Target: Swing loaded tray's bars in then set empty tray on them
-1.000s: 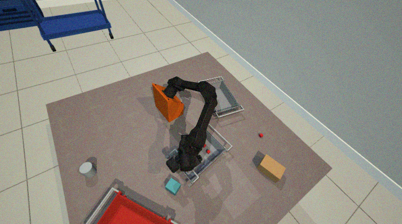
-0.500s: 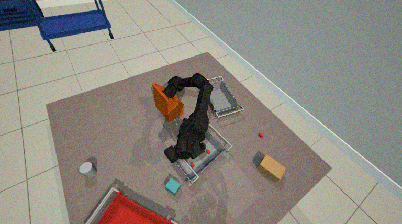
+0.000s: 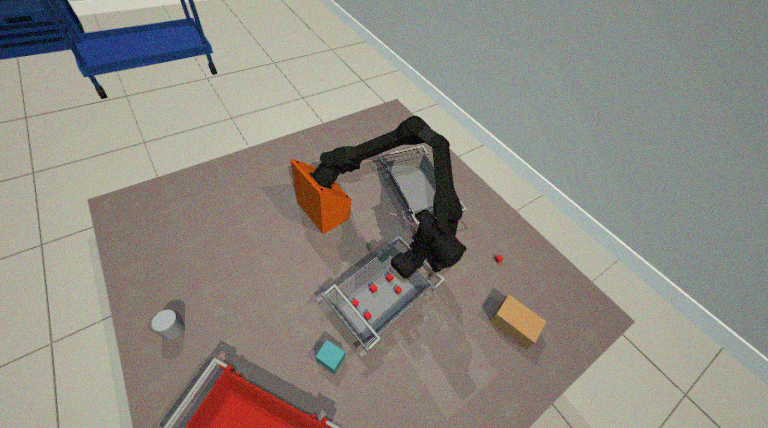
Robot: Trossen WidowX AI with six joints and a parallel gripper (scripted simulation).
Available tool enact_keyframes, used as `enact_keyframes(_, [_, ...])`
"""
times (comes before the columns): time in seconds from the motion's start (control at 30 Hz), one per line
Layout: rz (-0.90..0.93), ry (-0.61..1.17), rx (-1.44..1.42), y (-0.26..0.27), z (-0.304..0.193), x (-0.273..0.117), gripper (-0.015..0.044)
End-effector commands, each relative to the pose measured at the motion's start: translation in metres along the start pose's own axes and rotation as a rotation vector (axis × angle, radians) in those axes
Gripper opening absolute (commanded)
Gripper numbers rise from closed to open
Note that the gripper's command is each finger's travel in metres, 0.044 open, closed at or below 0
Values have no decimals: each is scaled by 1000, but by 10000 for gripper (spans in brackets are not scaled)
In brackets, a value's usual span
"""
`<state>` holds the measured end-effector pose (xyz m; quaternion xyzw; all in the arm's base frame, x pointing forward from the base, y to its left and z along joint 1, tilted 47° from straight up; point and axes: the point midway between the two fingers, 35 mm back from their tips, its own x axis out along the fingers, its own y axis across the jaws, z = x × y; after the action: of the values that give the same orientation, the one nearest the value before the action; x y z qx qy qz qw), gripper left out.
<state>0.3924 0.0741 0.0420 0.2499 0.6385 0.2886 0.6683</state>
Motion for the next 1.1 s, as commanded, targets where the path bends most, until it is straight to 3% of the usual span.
enact_keyframes(0.0, [38,7,1,56,-25,19,83])
enact_keyframes(0.3, [42,8,1,62,-28,26,83])
enact_keyframes(0.73, [45,8,1,65,-29,80,83])
enact_keyframes(1.07, [43,8,1,58,-28,69,83])
